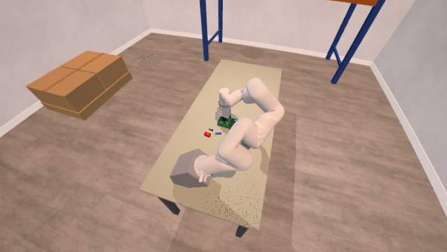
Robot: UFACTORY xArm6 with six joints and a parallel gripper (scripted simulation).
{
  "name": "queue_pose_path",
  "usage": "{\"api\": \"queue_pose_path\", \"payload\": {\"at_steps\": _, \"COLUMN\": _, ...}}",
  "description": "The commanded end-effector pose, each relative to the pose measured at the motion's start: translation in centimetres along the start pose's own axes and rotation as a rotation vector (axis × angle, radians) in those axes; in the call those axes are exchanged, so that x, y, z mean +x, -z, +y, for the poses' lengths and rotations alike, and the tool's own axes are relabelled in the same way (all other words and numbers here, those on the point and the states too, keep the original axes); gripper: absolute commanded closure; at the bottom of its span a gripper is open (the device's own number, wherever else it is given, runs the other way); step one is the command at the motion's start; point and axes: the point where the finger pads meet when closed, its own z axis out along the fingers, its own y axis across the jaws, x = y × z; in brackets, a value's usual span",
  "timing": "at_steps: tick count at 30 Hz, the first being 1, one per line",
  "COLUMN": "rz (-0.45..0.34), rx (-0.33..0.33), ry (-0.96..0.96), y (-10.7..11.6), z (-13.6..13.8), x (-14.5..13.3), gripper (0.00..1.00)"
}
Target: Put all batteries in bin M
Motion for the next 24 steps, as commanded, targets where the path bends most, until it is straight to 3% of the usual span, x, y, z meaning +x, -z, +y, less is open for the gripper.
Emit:
{"api": "queue_pose_path", "payload": {"at_steps": 1, "rz": 0.003, "rx": 0.001, "ry": -0.001, "y": 0.7, "z": 0.0, "x": 0.2, "gripper": 0.93}}
{"api": "queue_pose_path", "payload": {"at_steps": 10, "rz": 0.003, "rx": 0.001, "ry": -0.001, "y": 1.6, "z": 0.0, "x": 0.1, "gripper": 0.93}}
{"api": "queue_pose_path", "payload": {"at_steps": 16, "rz": 0.003, "rx": 0.002, "ry": -0.001, "y": 4.0, "z": 0.0, "x": 0.1, "gripper": 0.93}}
{"api": "queue_pose_path", "payload": {"at_steps": 20, "rz": 0.003, "rx": 0.002, "ry": -0.001, "y": 4.1, "z": 0.0, "x": 0.1, "gripper": 0.93}}
{"api": "queue_pose_path", "payload": {"at_steps": 24, "rz": 0.003, "rx": 0.002, "ry": -0.001, "y": 7.4, "z": 0.0, "x": 0.1, "gripper": 0.93}}
